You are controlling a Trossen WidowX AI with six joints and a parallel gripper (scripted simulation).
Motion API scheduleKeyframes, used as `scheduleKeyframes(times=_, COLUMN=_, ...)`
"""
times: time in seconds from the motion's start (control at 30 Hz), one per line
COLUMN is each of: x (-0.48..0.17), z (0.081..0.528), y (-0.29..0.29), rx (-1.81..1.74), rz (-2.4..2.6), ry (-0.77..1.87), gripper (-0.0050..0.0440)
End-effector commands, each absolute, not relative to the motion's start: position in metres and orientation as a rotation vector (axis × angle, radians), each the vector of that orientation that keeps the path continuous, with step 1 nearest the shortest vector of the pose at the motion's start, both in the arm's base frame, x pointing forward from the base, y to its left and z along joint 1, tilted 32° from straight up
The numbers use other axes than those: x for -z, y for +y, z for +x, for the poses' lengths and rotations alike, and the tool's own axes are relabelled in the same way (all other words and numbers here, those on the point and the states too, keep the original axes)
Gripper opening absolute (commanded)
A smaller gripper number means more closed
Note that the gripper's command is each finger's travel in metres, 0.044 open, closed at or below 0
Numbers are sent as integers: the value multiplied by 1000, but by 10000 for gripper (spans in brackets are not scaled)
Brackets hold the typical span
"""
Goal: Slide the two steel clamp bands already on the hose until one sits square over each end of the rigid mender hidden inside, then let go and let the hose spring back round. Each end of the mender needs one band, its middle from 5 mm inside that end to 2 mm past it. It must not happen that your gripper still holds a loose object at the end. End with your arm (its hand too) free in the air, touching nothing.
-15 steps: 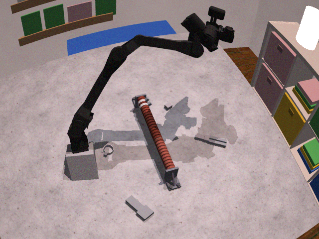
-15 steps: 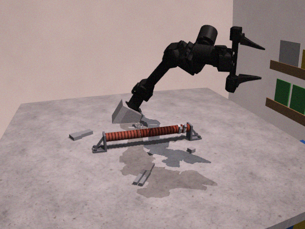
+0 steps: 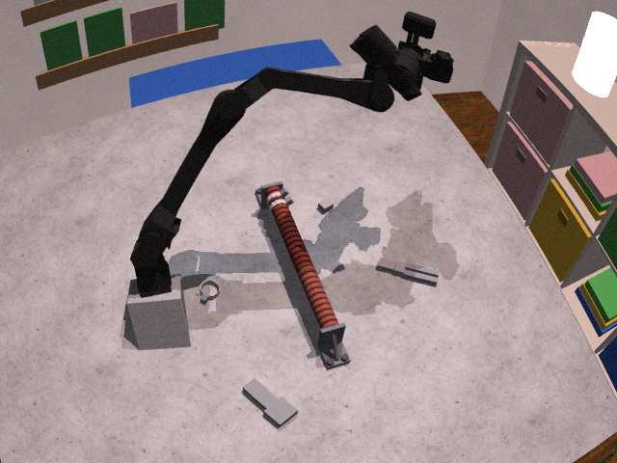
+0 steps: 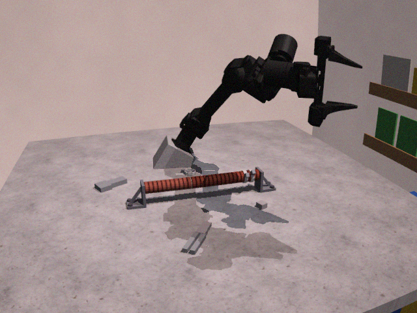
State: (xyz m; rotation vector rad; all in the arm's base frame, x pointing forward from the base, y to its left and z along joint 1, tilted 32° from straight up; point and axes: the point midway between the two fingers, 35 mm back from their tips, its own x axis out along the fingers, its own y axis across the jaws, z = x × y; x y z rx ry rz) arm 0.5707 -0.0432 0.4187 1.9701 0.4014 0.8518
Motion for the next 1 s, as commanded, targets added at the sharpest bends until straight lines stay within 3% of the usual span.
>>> scheduleKeyframes(times=0.0, x=-419, z=571, y=-43, rx=-852, rz=1970, ry=401, gripper=400)
scheduleKeyframes(times=0.1, x=-414, z=573, y=-47, rx=-823, rz=1937, ry=377, gripper=440)
scheduleKeyframes(times=0.63, x=-348, z=585, y=-87, rx=-474, rz=1451, ry=234, gripper=440)
scheduleKeyframes(times=0.97, x=-297, z=574, y=-108, rx=-297, rz=1126, ry=294, gripper=440)
